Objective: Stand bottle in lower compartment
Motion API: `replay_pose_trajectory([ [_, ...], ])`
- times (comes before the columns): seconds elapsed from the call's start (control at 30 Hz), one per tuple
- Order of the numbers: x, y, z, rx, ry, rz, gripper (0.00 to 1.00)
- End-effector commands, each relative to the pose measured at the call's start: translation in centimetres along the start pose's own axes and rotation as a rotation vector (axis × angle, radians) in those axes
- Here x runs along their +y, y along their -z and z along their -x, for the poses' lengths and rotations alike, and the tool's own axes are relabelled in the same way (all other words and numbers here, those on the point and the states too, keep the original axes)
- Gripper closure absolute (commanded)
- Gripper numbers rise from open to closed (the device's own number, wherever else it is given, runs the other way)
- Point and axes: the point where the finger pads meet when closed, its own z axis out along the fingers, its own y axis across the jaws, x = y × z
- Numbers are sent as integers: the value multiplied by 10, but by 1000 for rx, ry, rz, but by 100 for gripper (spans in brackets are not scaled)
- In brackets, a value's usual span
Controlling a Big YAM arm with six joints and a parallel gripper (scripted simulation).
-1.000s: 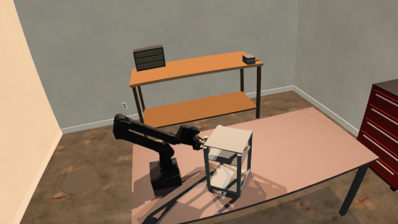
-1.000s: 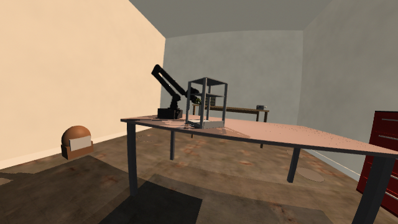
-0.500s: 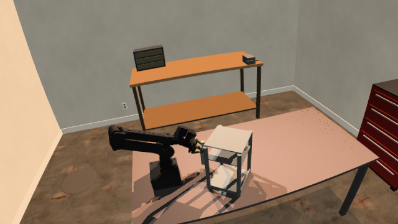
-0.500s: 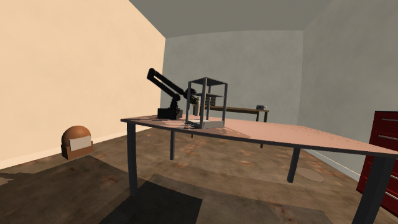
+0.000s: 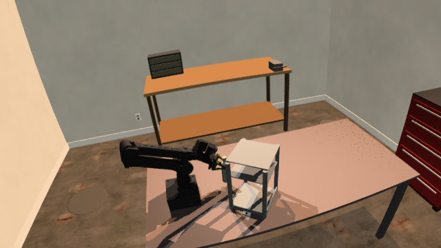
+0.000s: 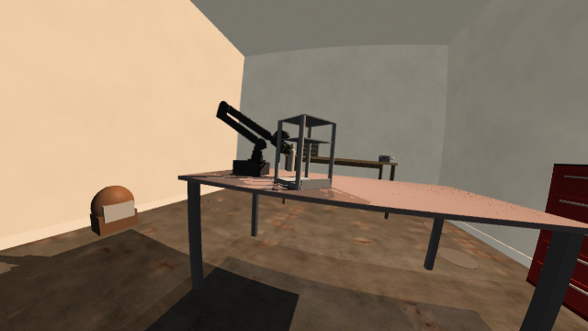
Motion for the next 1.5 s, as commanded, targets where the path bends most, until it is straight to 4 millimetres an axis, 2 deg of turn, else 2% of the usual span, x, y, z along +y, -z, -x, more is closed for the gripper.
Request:
replay_pose_trajectory([
  [0.0, 16, 5, 44, -75, -58, 29, 66],
  [0.67, 14, 6, 44, -73, -59, 17, 66],
  [1.03, -20, 23, 27, -55, -163, -188, 66],
  [1.47, -33, 29, 21, -51, -202, -267, 66],
])
